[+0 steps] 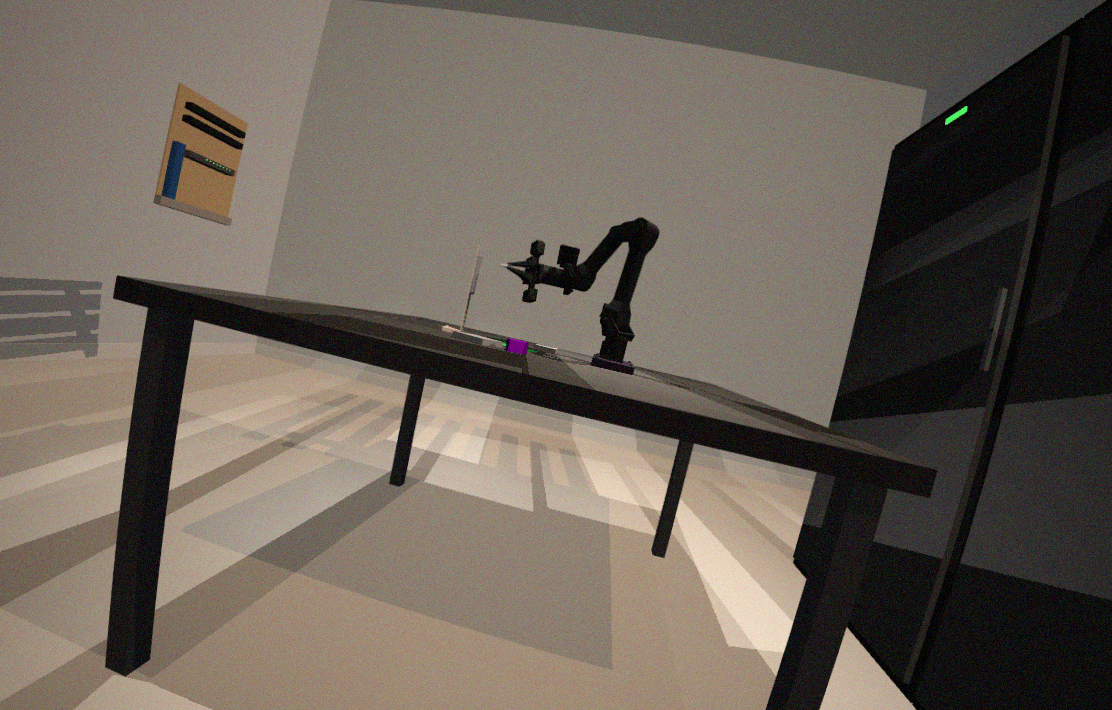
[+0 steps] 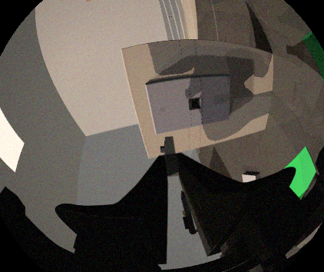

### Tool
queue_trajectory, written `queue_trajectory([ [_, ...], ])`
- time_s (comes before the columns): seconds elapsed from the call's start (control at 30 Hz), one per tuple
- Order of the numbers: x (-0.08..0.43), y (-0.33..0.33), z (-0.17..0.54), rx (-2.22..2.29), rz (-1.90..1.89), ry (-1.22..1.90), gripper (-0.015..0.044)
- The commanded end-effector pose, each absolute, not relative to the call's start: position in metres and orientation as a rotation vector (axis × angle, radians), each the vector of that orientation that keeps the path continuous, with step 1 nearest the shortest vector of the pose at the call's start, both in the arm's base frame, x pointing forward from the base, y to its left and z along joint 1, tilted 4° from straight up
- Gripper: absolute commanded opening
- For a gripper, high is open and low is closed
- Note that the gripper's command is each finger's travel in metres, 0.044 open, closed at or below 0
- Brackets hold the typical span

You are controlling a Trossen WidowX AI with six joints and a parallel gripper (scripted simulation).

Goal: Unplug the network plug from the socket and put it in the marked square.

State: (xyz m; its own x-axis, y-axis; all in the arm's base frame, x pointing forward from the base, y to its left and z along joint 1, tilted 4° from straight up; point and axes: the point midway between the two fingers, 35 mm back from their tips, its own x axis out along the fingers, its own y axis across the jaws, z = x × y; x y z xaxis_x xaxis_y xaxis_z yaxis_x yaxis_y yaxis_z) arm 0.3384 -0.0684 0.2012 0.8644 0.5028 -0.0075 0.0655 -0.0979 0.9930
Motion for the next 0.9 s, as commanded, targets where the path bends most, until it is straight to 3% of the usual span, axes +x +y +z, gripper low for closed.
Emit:
queue_trajectory([
  [0.0,0.344,-0.058,0.199,1.678,0.335,0.460,0.0000],
  [0.87,0.340,0.006,0.146,1.750,-0.107,0.651,0.0000],
])
